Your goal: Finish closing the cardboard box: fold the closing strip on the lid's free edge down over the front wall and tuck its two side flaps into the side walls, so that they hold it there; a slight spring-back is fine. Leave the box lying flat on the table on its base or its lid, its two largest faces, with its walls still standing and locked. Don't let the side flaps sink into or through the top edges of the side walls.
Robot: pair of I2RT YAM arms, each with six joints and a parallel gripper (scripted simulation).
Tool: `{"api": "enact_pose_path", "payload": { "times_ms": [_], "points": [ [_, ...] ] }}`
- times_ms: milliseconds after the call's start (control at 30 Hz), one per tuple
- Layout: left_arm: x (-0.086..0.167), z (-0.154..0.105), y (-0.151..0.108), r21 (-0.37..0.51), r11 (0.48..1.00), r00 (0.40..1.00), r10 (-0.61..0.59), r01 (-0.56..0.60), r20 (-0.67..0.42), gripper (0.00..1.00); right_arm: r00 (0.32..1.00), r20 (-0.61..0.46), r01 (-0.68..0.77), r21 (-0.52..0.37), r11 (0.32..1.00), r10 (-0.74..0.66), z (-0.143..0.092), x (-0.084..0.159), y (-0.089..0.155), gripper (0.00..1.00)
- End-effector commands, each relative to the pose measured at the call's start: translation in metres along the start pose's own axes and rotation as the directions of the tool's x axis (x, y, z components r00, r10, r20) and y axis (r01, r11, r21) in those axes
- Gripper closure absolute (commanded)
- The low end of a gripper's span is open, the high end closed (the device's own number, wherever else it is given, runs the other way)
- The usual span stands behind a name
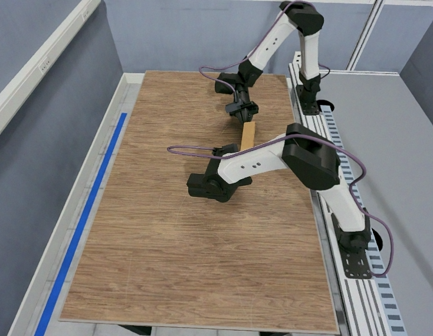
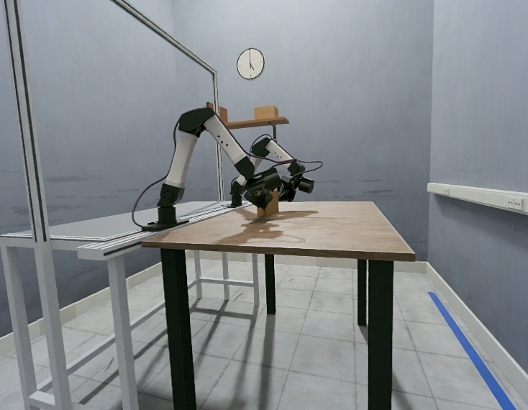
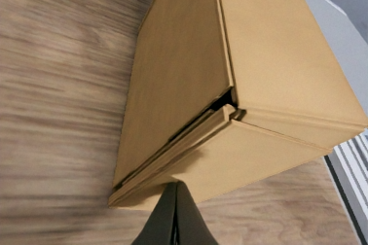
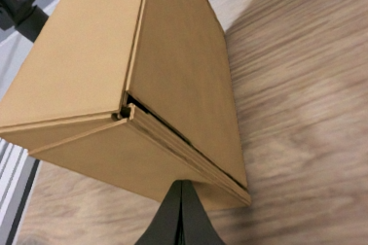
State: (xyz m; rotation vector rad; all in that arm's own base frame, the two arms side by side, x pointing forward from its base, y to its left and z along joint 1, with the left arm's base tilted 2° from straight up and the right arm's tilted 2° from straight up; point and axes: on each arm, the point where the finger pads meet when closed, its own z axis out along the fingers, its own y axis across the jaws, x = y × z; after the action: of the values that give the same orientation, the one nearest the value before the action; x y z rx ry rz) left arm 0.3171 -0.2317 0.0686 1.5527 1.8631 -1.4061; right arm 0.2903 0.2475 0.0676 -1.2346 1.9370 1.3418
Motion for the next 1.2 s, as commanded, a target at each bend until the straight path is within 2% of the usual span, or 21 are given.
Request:
{"api": "enact_pose_path", "payload": {
  "times_ms": [0,167,1167],
  "points": [
    [0.004,0.012,0.001,0.024,1.0,1.0,-0.015,0.015,0.001,0.99,1.0,-0.019,-0.024,-0.007,1.0,0.024,0.008,0.012,0.0,0.99],
    [0.006,0.012,0.0,0.026,0.999,1.0,-0.02,0.02,0.001,0.99,1.0,-0.011,-0.012,-0.001,1.0,0.012,0.006,0.006,-0.003,0.99],
    [-0.005,0.011,-0.004,0.012,1.0,1.0,0.01,-0.01,0.007,0.99,1.0,-0.018,-0.02,-0.007,1.0,0.02,0.01,0.009,0.0,0.99]
  ]
}}
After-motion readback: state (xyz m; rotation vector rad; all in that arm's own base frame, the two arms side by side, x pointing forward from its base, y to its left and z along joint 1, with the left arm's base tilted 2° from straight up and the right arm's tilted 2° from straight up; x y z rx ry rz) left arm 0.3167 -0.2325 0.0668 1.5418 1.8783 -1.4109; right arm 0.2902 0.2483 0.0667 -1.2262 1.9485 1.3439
